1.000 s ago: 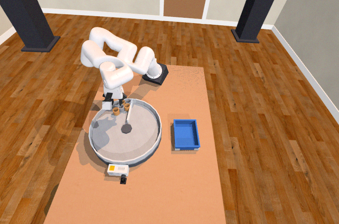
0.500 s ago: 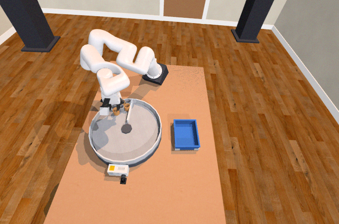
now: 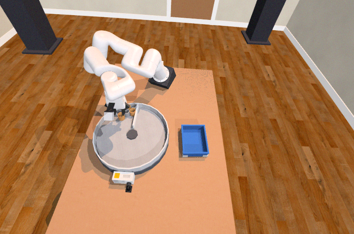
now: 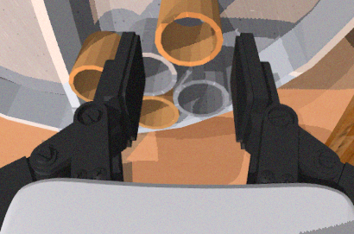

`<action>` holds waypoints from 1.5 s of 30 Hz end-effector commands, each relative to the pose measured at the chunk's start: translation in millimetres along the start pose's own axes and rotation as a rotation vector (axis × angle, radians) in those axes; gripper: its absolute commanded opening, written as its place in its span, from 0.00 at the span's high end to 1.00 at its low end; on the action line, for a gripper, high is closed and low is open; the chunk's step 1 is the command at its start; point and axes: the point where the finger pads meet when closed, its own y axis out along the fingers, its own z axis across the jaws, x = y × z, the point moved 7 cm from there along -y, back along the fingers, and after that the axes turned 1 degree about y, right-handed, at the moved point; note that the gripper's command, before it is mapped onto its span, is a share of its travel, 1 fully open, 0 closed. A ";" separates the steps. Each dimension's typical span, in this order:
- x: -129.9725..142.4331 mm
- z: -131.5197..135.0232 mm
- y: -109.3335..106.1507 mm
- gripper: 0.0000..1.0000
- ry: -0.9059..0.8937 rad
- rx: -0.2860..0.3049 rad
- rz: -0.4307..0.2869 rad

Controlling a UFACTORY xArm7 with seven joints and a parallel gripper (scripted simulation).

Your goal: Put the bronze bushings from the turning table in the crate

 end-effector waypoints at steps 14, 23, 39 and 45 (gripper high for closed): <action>0.1 0.4 23.4 0.53 0.000 0.001 0.002; 0.1 0.4 23.4 0.53 0.000 0.001 0.002; 0.3 0.6 36.4 0.53 0.000 0.001 0.002; 0.4 0.8 45.3 0.53 0.000 0.001 0.002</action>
